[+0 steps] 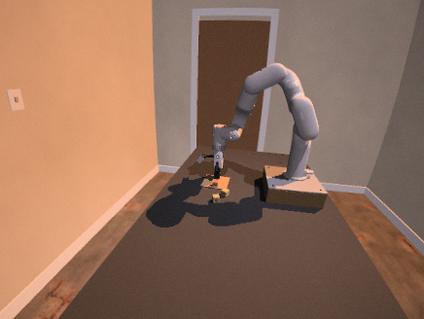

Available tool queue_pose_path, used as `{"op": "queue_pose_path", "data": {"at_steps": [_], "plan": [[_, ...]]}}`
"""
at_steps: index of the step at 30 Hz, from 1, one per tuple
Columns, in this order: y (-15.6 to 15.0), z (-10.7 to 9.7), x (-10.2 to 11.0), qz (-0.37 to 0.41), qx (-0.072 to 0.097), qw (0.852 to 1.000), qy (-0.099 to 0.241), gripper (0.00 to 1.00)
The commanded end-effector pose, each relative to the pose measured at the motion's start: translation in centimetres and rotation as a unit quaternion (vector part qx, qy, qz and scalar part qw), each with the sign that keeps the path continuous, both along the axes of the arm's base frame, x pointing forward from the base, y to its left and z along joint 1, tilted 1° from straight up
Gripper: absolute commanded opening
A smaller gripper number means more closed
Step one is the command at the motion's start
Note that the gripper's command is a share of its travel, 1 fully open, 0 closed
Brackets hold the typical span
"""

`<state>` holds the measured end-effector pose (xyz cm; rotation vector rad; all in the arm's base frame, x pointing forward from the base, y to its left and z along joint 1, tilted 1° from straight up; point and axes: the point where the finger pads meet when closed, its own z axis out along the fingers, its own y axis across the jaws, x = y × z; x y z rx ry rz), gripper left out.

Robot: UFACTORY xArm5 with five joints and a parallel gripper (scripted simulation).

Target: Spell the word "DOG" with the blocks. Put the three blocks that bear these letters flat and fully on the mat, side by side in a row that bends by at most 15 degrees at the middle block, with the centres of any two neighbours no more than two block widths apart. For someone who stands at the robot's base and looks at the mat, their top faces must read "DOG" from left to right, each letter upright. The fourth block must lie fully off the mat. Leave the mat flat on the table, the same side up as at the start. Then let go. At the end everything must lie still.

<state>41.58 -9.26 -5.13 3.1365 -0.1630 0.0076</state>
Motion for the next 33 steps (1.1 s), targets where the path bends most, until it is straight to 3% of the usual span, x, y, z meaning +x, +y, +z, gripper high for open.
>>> {"op": "queue_pose_path", "data": {"at_steps": [1,7,17,33], "plan": [[-0.03,0.10,0.13,0.000,0.000,1.000,-0.002,0.27],[-0.03,0.10,0.13,0.000,0.000,1.000,-0.002,0.31],[-0.03,0.10,0.13,0.000,0.000,1.000,-0.002,0.47],[-0.03,0.59,0.13,0.000,0.000,1.000,-0.002,0.47]]}}
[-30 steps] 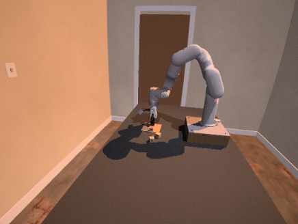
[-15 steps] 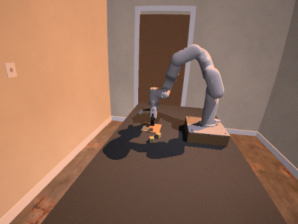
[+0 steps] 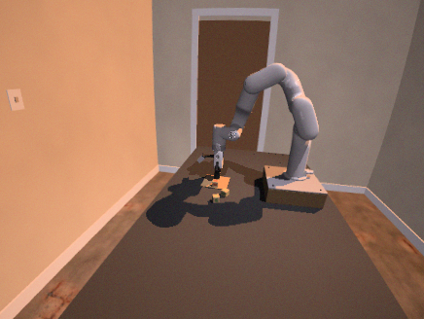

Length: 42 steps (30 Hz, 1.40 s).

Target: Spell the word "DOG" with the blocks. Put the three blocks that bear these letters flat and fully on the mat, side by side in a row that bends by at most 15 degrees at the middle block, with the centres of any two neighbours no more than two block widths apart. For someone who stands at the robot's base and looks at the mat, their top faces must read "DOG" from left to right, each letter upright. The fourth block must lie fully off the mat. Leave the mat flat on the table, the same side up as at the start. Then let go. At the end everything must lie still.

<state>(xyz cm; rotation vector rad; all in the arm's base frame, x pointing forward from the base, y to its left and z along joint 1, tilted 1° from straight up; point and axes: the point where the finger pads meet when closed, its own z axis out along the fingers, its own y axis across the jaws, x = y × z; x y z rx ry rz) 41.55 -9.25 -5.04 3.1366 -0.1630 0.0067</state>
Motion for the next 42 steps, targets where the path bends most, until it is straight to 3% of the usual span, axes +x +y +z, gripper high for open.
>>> {"op": "queue_pose_path", "data": {"at_steps": [1,7,19,28,29,42], "plan": [[0.0,0.7,0.2,0.000,0.000,1.000,-0.002,0.47],[0.0,2.2,0.1,0.000,0.000,1.000,-0.002,0.47],[0.1,8.1,0.1,0.000,0.000,1.000,-0.002,0.47],[0.1,8.9,0.1,0.000,0.000,1.000,-0.002,0.47],[0.1,8.9,0.1,0.000,0.000,1.000,-0.002,1.00],[0.1,8.9,0.1,0.000,0.000,1.000,-0.002,1.00]]}}
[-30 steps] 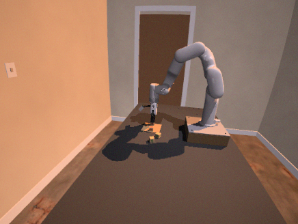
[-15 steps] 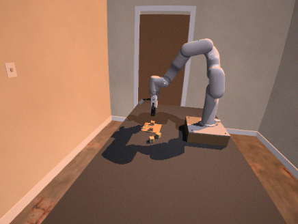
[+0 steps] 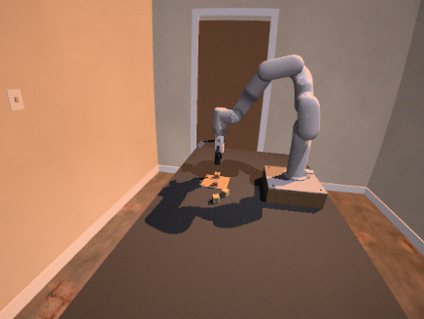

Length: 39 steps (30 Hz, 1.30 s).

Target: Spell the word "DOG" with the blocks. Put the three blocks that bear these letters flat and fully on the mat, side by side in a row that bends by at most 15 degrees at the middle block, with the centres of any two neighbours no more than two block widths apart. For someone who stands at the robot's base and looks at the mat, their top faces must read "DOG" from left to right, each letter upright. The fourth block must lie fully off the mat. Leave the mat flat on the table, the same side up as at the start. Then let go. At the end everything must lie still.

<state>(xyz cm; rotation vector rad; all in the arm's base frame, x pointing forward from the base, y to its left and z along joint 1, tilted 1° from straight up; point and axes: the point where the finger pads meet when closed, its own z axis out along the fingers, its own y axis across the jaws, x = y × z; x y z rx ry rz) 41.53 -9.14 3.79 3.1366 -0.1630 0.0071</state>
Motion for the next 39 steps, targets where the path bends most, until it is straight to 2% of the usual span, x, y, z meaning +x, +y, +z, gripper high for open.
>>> {"op": "queue_pose_path", "data": {"at_steps": [1,16,21,31,33,35,39], "plan": [[0.0,0.1,0.1,0.000,0.000,1.000,-0.002,1.00],[0.4,0.1,0.1,-0.024,0.000,1.000,-0.002,1.00],[1.6,0.0,0.1,-0.088,0.000,0.996,-0.002,1.00],[4.2,-0.1,0.0,-0.223,0.001,0.975,-0.002,1.00],[4.2,-0.1,0.0,-0.223,0.001,0.975,-0.002,1.00],[5.1,-0.2,-0.1,-0.270,0.002,0.963,-0.001,1.00],[5.9,-0.2,-0.2,-0.316,0.002,0.949,-0.001,1.00]]}}
